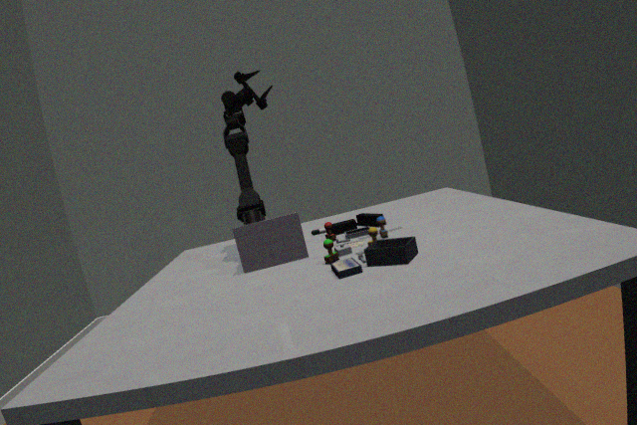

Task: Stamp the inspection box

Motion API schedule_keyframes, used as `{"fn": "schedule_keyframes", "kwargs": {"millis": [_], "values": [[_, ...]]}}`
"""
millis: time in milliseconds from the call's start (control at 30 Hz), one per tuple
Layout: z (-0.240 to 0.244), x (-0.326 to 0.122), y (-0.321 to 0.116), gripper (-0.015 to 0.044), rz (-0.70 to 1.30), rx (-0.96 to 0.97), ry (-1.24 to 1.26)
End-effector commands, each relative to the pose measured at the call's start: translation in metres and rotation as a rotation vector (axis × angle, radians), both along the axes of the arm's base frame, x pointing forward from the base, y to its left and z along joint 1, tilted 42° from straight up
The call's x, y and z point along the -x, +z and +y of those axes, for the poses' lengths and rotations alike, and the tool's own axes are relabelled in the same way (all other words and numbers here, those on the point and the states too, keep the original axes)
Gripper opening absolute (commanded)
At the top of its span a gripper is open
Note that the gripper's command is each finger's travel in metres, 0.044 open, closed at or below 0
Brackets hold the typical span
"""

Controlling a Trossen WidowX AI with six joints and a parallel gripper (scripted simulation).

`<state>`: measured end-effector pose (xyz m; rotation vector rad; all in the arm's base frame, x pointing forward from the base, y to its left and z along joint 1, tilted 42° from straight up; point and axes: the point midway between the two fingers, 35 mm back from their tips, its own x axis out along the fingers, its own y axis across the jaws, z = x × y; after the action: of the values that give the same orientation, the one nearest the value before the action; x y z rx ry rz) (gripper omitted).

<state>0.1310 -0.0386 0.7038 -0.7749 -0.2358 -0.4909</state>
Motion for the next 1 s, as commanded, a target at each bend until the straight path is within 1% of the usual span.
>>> {"fn": "schedule_keyframes", "kwargs": {"millis": [0, 100, 200, 300, 433, 633, 800, 967], "values": [[0.0, 0.0, 0.0, 0.0374, -0.003, -0.002, -0.003], [0.007, 0.002, 0.004, 0.0295, -0.048, -0.013, -0.049], [0.029, 0.001, 0.012, 0.0224, -0.09, 0.051, -0.107], [0.054, -0.004, 0.017, 0.0224, -0.123, 0.133, -0.157], [0.063, -0.011, 0.018, 0.0224, -0.157, 0.165, -0.214], [0.105, -0.035, 0.018, 0.0224, -0.186, 0.311, -0.265], [0.142, -0.07, 0.009, 0.0224, -0.195, 0.457, -0.293], [0.172, -0.116, -0.01, 0.0224, -0.174, 0.6, -0.296]]}}
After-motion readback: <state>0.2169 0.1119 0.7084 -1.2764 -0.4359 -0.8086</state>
